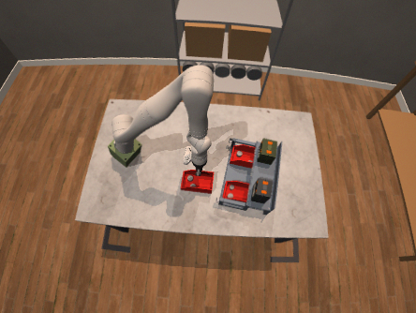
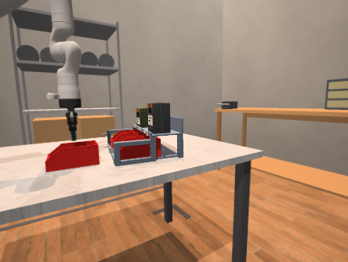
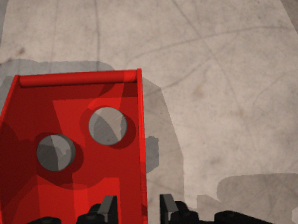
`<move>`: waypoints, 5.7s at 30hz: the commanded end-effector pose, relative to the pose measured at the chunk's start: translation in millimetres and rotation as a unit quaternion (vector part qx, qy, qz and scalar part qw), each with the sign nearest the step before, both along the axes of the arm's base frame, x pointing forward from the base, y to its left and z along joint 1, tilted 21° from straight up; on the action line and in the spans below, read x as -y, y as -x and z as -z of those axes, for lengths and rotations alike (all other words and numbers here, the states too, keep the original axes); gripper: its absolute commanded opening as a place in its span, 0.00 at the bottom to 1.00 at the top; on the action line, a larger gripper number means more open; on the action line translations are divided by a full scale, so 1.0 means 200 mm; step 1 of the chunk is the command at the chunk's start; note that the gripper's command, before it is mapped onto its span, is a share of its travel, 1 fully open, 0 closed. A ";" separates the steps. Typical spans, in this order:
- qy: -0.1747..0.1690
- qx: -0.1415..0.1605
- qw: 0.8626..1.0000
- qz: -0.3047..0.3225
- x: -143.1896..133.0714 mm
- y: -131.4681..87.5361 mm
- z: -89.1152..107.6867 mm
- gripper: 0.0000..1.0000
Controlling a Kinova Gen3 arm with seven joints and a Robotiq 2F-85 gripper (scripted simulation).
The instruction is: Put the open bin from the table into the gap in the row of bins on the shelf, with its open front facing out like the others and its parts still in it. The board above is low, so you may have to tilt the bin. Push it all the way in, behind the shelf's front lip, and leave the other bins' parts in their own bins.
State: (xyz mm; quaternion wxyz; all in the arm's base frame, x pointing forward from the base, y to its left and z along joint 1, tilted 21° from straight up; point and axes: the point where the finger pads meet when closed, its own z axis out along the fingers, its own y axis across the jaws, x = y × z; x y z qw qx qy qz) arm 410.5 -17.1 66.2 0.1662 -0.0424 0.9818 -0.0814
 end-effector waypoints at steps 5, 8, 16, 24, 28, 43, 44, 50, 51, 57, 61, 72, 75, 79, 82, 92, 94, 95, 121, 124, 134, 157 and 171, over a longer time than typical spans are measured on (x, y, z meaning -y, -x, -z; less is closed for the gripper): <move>-0.001 -0.002 1.000 -0.002 -0.02 0.02 0.02 0.35; -0.001 -0.002 1.000 -0.002 -0.02 0.02 0.02 0.35; -0.001 -0.002 1.000 -0.002 -0.02 0.02 0.02 0.35; -0.001 -0.002 1.000 -0.002 -0.02 0.02 0.00 0.35; -0.001 -0.002 1.000 -0.002 -0.02 0.02 0.00 0.35; -0.001 -0.002 1.000 -0.002 -0.02 0.03 -0.02 0.35; -0.001 -0.002 1.000 -0.002 -0.02 0.03 -0.02 0.35; -0.001 -0.002 1.000 -0.002 -0.02 0.03 -0.02 0.35; -0.001 -0.002 1.000 -0.002 -0.02 0.03 -0.02 0.35; -0.001 -0.002 1.000 -0.002 -0.02 0.03 -0.03 0.35; -0.001 -0.002 1.000 -0.002 -0.02 0.03 -0.03 0.35; -0.001 -0.002 1.000 -0.002 -0.02 0.01 0.01 0.35; -0.001 -0.002 1.000 -0.002 -0.02 0.00 0.02 0.35; -0.001 -0.002 1.000 -0.002 -0.02 0.00 0.02 0.35; -0.001 -0.002 1.000 -0.002 -0.02 0.00 0.02 0.35; -0.001 -0.002 1.000 -0.002 0.00 0.00 0.07 0.35; -0.001 -0.002 1.000 -0.002 0.00 0.00 0.07 0.35; -0.001 -0.002 1.000 -0.002 0.00 0.00 0.07 0.35; 0.001 -0.004 1.000 -0.004 0.01 -0.04 0.15 0.35; -0.001 -0.002 1.000 -0.002 0.01 -0.06 0.18 0.35; -0.001 -0.002 1.000 -0.002 0.01 -0.06 0.18 0.35; 0.000 -0.002 1.000 -0.003 0.00 -0.05 0.16 0.35; 0.000 -0.001 1.000 -0.005 0.00 -0.05 0.16 0.35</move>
